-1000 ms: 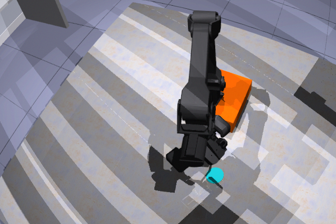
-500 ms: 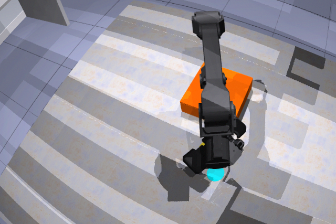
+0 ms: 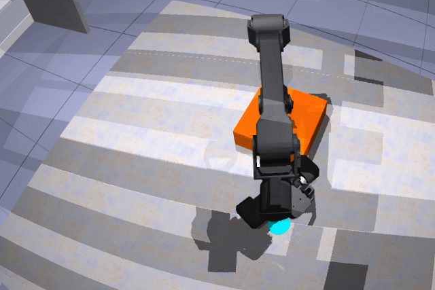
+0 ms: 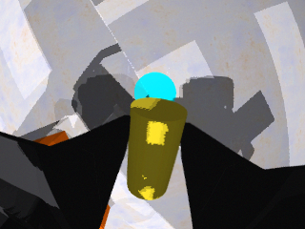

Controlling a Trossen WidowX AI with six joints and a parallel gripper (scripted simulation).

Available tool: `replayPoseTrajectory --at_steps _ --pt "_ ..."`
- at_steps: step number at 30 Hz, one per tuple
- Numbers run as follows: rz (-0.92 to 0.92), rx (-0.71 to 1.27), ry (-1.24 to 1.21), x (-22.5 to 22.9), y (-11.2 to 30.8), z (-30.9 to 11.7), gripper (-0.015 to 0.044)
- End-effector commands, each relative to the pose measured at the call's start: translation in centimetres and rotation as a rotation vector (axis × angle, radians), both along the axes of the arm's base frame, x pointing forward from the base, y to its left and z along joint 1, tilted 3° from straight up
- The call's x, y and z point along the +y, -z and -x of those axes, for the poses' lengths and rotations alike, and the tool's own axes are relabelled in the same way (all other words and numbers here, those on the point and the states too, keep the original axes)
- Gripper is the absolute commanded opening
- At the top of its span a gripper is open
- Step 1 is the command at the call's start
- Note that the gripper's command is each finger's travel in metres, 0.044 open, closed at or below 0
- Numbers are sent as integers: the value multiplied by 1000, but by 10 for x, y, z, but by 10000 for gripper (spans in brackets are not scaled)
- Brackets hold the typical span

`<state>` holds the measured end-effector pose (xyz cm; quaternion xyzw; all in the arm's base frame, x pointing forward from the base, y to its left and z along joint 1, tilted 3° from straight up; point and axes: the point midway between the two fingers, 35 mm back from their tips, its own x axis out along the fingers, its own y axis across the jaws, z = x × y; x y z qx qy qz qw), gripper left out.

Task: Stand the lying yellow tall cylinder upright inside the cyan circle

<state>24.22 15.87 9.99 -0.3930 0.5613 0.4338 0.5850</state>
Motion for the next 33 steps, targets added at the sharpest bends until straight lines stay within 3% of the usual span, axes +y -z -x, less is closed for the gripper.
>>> replayPoseTrajectory --at_steps 1,33 --pt "-31 -2 18 1 2 -2 105" --pt "-269 -27 104 8 22 -16 105"
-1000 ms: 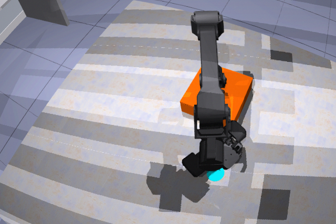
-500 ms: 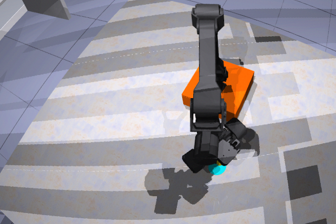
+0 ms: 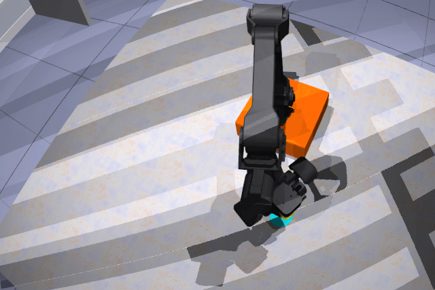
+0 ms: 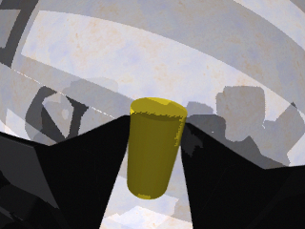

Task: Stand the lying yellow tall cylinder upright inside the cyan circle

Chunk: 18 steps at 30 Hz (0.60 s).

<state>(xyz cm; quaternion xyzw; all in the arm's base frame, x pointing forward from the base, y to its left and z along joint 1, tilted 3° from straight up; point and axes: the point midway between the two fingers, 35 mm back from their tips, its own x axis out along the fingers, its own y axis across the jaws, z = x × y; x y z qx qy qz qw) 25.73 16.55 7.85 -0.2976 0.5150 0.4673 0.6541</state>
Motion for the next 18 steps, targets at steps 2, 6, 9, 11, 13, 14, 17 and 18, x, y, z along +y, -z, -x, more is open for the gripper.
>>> replayPoseTrajectory --at_steps 2,6,9,11,13,14,17,18 --pt "-39 -6 17 1 1 -2 105" --pt "-68 -11 25 1 3 -4 105" --pt "-90 -15 31 2 4 -5 105" --pt "-104 -18 35 2 5 -6 105" --pt "-119 -21 39 2 5 -7 105" --pt "-126 -22 41 2 6 -7 105" --pt "-148 -27 47 2 7 -8 105" --pt "-155 -28 48 2 7 -9 105"
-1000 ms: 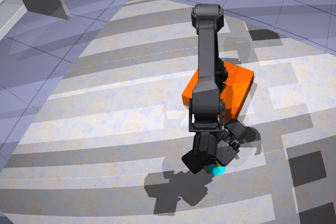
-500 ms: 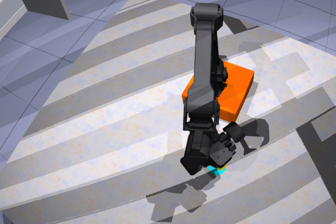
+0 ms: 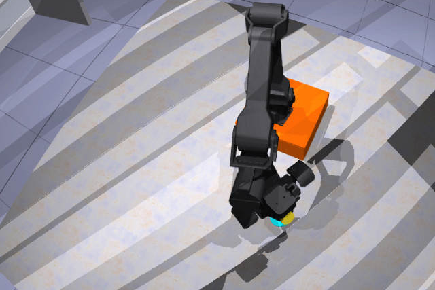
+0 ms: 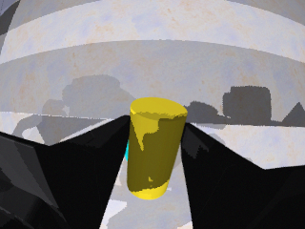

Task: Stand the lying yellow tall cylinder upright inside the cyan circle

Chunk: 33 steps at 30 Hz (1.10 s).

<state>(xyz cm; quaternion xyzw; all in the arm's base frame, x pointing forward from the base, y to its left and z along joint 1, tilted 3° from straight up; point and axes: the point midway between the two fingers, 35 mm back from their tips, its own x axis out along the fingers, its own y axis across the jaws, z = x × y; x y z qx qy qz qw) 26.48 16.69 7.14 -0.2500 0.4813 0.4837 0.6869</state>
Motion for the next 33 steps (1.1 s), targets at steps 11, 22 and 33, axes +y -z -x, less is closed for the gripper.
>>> replayPoseTrajectory --at_steps 11,22,33 --pt "-102 -23 28 0 2 -5 105" --pt "-179 -45 43 -1 4 -8 105" --pt "-253 -69 55 -2 5 -11 105"
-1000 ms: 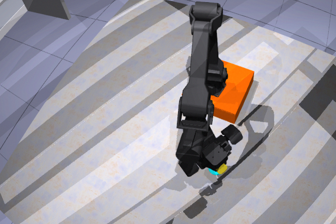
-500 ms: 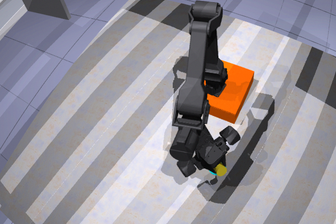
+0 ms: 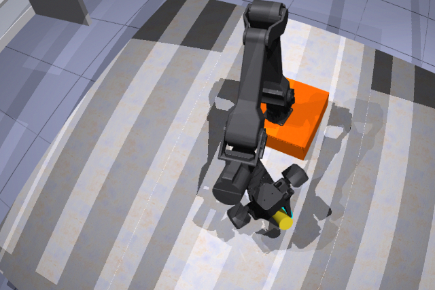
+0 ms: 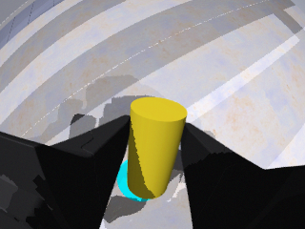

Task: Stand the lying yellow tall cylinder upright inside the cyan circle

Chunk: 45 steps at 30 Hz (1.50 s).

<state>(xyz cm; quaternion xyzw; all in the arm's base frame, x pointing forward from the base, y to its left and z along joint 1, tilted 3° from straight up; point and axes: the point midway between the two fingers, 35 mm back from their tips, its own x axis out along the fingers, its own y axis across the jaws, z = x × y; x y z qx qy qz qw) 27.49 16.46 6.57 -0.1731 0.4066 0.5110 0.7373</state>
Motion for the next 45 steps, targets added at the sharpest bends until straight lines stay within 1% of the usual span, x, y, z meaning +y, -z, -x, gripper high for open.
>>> replayPoseTrajectory --at_steps 1,45 --pt "-30 -8 7 0 -1 -1 105" --pt "-304 -132 23 -13 -6 -1 105"
